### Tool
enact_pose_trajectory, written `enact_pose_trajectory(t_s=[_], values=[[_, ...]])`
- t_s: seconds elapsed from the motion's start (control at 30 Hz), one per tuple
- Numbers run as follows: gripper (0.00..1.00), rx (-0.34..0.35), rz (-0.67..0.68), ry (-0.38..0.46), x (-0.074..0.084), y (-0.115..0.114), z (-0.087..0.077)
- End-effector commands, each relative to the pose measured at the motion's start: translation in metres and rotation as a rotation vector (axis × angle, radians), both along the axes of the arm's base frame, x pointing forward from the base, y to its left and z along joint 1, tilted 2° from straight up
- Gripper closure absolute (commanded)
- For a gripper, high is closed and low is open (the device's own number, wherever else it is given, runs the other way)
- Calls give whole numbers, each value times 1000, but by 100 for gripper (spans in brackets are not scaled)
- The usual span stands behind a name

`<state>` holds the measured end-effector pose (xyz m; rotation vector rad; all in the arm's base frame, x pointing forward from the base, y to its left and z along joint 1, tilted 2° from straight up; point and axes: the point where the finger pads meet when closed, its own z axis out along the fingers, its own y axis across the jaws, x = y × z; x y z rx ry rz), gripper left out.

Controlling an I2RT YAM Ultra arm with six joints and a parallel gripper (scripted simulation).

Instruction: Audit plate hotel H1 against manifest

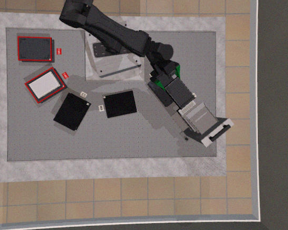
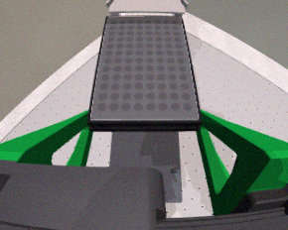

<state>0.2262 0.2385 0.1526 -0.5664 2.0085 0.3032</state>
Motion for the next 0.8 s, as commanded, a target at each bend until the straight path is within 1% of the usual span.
enact_pose_trajectory(t_s=[0.0, 0.77], values=[[14, 25, -11, -18, 0, -1, 9], [14, 25, -11, -17, -22, -14, 1]])
